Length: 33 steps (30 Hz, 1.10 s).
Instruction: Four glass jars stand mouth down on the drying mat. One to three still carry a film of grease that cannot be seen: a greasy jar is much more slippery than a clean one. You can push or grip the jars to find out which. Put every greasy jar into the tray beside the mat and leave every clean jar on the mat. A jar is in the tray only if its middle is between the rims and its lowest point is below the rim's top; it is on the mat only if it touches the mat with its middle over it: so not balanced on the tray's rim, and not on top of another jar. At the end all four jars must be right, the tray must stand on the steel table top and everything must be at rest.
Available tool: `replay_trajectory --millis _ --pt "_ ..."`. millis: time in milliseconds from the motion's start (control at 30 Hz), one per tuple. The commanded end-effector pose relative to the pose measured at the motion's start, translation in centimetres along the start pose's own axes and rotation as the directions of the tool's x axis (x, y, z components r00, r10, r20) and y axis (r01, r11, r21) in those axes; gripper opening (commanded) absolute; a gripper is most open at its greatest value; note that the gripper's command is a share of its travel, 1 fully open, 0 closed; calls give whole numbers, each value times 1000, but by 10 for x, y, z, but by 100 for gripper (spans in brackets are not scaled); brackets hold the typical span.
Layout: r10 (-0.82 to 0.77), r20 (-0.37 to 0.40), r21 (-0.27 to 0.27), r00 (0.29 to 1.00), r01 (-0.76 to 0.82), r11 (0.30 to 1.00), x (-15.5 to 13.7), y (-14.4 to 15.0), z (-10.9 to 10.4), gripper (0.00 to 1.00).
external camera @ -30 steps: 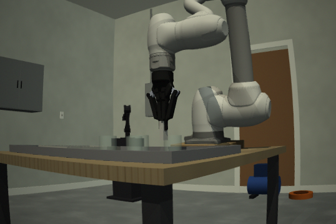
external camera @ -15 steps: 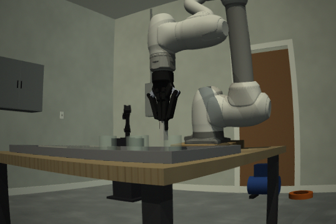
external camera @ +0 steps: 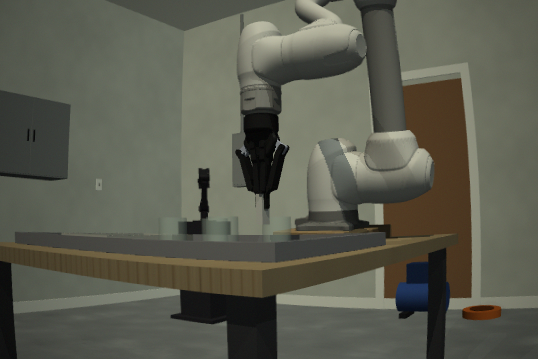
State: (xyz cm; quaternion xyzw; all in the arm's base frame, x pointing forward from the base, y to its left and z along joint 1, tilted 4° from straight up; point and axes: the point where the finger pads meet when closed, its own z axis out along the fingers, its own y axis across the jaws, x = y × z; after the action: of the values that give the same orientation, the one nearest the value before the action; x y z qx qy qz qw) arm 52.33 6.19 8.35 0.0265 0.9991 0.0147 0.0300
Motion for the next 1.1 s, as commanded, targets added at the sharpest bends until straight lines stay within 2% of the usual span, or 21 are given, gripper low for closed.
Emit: replay_trajectory --millis 0,1067 --pt "0 0 0 1000 0 1000 0 0 0 0" --pt "0 0 0 1000 0 1000 4 0 0 0"
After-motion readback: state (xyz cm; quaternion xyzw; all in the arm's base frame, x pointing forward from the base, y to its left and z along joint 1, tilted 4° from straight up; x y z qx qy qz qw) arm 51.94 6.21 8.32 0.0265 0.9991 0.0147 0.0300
